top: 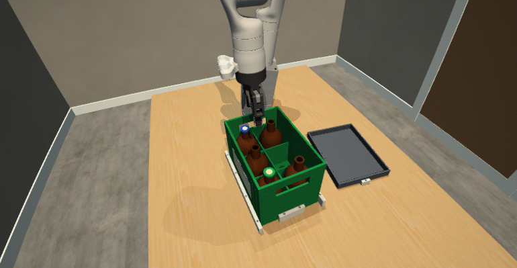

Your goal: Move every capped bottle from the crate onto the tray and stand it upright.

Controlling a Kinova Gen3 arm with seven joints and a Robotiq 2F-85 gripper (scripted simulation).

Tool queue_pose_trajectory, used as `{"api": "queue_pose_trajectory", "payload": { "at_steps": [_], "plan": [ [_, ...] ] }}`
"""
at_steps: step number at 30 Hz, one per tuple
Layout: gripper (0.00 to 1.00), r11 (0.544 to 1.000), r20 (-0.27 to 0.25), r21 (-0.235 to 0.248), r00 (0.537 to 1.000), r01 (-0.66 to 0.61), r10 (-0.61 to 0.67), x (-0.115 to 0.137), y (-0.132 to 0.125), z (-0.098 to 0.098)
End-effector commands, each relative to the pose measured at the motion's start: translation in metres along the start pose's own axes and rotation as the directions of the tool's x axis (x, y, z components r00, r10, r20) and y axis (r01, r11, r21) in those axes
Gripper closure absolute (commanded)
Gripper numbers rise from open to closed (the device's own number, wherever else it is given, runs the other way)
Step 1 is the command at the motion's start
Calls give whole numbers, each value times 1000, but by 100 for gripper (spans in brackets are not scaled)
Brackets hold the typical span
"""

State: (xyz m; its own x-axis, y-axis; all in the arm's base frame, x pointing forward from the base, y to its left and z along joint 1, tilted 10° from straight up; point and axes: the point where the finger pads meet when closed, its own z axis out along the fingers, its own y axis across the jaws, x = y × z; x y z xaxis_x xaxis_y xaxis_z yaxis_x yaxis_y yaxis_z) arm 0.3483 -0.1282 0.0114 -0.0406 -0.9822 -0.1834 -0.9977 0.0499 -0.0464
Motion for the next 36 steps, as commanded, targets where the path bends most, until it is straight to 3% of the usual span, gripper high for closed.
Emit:
{"api": "queue_pose_trajectory", "payload": {
  "at_steps": [1, 20, 36],
  "plan": [
    [0, 999, -2, -2, 999, 37, -37, -4, -12, 2],
    [0, 988, -16, -18, 988, 156, -156, -9, -58, 3],
    [0, 988, -16, -17, 988, 156, -156, -9, -59, 4]
  ]
}}
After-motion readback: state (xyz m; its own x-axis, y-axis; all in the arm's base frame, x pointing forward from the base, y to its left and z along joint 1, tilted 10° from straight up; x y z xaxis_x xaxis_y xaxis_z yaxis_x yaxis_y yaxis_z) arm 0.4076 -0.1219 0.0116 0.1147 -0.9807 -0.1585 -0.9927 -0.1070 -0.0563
